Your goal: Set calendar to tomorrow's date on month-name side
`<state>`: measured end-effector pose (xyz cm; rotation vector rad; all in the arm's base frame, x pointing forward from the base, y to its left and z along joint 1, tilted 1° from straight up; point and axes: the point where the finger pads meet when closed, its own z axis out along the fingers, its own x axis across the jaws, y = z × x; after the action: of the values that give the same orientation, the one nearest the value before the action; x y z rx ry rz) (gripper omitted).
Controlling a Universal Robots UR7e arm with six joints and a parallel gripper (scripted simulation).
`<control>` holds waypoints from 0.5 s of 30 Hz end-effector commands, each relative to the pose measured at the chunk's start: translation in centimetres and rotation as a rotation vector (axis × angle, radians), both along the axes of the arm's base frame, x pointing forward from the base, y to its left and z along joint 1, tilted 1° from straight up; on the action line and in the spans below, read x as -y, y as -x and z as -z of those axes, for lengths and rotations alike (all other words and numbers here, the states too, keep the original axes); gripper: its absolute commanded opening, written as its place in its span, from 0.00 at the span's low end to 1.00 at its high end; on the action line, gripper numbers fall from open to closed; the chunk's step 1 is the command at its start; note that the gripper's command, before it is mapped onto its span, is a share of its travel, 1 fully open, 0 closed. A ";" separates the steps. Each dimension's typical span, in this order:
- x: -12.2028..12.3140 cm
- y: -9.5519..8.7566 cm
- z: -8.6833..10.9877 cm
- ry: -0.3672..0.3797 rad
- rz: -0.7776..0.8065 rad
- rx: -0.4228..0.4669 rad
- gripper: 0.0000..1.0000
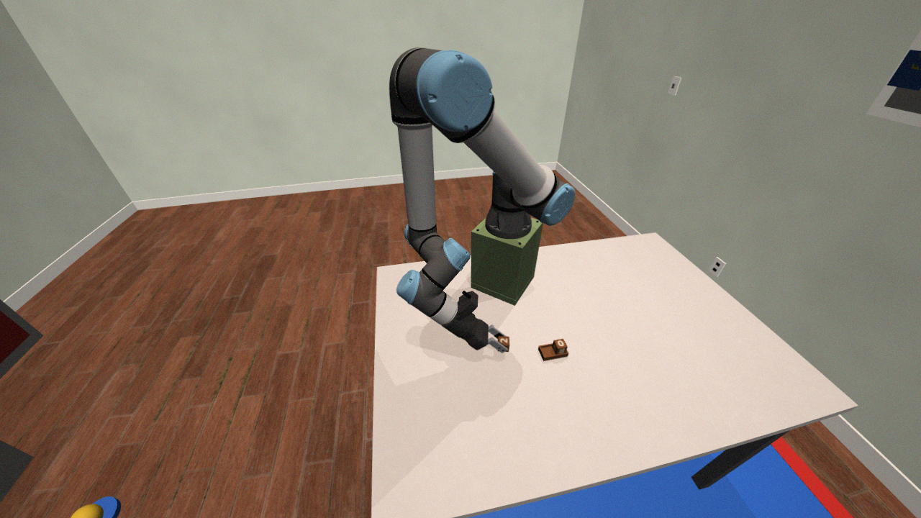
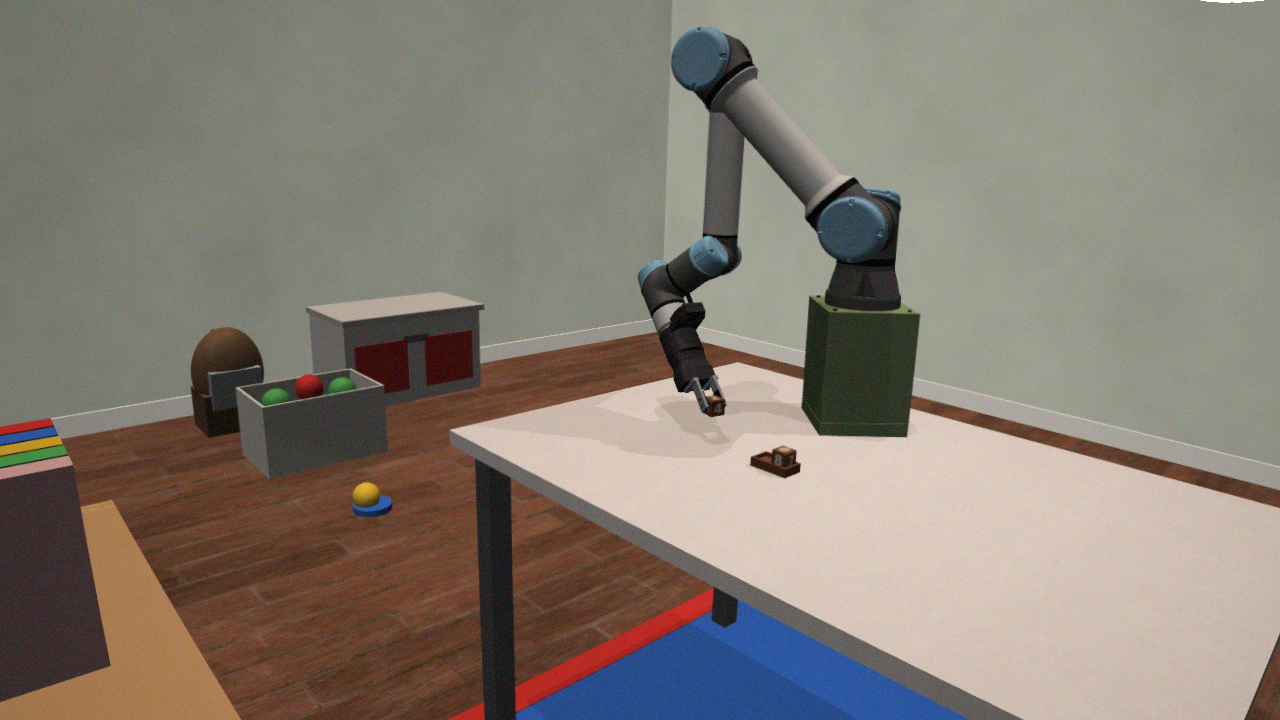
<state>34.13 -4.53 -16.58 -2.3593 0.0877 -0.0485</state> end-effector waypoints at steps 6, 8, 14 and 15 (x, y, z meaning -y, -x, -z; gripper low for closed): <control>0.2 -0.2 1.4 0.004 0.001 0.004 0.60; 0.2 -0.2 1.8 0.004 0.001 0.004 0.60; 0.2 -0.2 2.9 0.004 0.001 0.004 0.60; 0.2 -0.2 3.0 0.004 0.001 0.004 0.60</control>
<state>34.13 -4.52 -18.64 -2.3583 0.0881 -0.0477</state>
